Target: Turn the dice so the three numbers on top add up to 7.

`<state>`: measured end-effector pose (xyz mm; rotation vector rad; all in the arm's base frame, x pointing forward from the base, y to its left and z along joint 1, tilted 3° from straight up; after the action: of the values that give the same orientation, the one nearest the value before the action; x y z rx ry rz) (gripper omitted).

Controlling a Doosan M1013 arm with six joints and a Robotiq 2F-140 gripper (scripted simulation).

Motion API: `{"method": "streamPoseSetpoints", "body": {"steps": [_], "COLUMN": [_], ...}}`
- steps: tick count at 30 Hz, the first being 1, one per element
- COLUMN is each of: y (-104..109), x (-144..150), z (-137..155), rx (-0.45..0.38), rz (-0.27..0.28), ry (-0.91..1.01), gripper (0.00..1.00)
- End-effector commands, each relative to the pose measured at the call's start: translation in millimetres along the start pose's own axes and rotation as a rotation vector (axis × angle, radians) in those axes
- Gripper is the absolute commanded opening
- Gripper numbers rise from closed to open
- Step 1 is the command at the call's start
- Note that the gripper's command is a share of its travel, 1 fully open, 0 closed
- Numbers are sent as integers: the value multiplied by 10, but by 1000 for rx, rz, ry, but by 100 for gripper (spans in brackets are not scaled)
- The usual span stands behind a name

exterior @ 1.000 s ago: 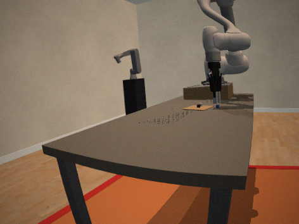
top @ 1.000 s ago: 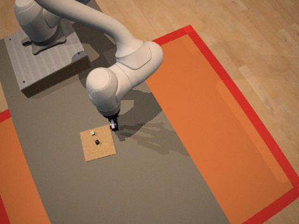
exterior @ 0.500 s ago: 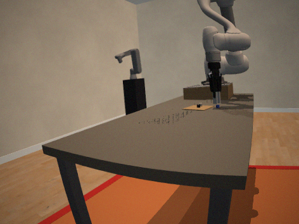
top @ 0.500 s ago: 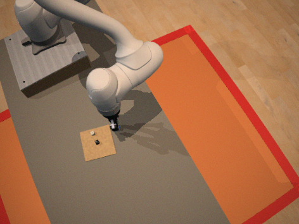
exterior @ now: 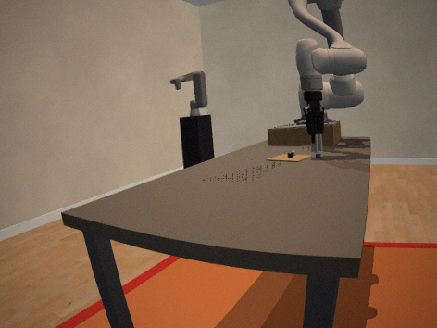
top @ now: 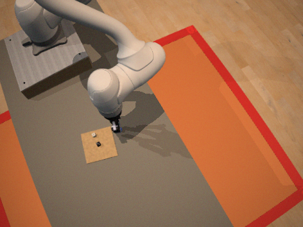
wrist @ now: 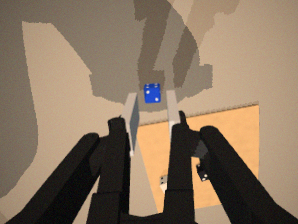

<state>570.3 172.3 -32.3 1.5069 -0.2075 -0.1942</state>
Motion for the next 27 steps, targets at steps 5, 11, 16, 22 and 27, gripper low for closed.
{"method": "streamPoseSetpoints", "body": {"steps": [5, 11, 16, 22, 27], "y": [1, 1, 1, -16, -52], "x": [0, 0, 0, 0, 0], "z": [-1, -1, -1, -1, -1], "rx": [0, 0, 0, 0, 0], "rz": [0, 0, 0, 0, 0], "ry": [0, 0, 0, 0, 0], "gripper": [19, 19, 19, 19, 19]}}
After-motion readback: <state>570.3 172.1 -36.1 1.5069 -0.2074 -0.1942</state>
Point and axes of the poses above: the point where the finger pads meet when closed, its own y axis back along the fingers, its own x axis across the jaws, z = x × y, the point moved 2 cm from there along y, back along the fingers, and after that the axes turned 1 degree about -y, right-handed, at the moved point
